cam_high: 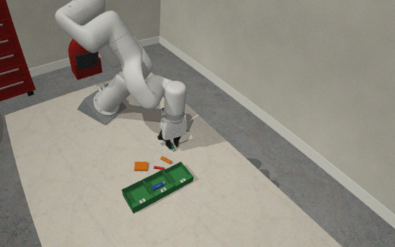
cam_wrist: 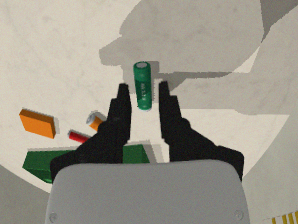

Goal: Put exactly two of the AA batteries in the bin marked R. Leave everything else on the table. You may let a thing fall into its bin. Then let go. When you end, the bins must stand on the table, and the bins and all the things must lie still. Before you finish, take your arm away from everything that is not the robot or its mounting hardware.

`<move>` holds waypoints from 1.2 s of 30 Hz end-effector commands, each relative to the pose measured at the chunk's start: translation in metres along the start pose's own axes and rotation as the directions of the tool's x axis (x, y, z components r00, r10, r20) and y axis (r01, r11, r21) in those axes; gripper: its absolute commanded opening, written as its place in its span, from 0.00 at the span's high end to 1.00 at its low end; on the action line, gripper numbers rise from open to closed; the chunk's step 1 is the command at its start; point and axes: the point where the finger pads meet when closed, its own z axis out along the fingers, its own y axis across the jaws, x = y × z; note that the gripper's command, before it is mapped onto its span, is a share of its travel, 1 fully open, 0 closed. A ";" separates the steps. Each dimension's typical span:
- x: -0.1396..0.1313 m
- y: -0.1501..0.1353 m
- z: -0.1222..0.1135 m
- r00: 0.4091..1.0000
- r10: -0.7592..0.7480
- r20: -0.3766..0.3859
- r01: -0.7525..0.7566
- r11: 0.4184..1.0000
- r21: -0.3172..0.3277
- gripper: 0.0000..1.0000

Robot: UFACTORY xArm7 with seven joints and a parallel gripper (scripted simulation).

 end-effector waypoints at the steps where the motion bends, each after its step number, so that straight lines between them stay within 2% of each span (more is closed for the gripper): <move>1: 0.000 0.000 0.001 1.000 0.000 0.002 0.000 1.000 -0.001 0.72; 10: 0.000 0.000 0.011 1.000 0.000 0.002 0.000 1.000 -0.001 0.72; 25: 0.000 0.000 0.011 1.000 0.000 0.002 0.000 1.000 -0.001 0.72; 26: 0.000 0.000 0.011 1.000 0.000 0.002 0.000 1.000 -0.001 1.00; 36: 0.000 0.000 0.011 1.000 0.000 0.002 0.000 1.000 -0.001 1.00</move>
